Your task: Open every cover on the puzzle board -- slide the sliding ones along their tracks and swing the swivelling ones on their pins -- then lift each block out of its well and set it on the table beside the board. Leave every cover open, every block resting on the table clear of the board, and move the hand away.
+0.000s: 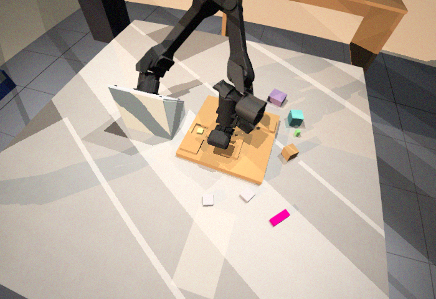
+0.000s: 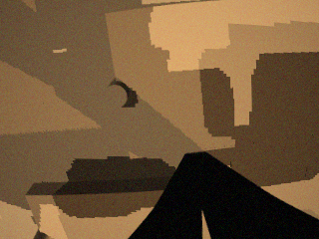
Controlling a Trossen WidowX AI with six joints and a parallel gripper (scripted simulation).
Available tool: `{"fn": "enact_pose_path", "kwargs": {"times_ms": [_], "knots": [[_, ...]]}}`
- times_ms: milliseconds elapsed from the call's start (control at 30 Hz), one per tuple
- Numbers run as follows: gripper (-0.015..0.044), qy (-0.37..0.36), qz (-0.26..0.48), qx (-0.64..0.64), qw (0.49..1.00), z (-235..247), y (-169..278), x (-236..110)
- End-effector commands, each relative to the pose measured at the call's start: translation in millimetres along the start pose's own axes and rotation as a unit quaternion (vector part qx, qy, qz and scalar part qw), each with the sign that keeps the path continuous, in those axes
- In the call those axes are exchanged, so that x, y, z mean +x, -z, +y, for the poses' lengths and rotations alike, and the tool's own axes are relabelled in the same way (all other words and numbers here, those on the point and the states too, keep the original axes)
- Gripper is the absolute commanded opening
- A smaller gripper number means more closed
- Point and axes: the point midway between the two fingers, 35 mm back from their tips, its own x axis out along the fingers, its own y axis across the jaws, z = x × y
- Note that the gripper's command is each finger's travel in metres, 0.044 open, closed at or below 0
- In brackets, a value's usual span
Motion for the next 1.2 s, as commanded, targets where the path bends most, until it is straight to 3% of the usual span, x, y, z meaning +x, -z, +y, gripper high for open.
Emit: {"fn": "enact_pose_path", "kwargs": {"times_ms": [0, 1167], "knots": [[0.0000, 0.000, 0.003, 0.000, 1.000, -1, 5, 2], [0.0000, -0.002, 0.010, 0.000, 1.000, -5, 44, 6]]}}
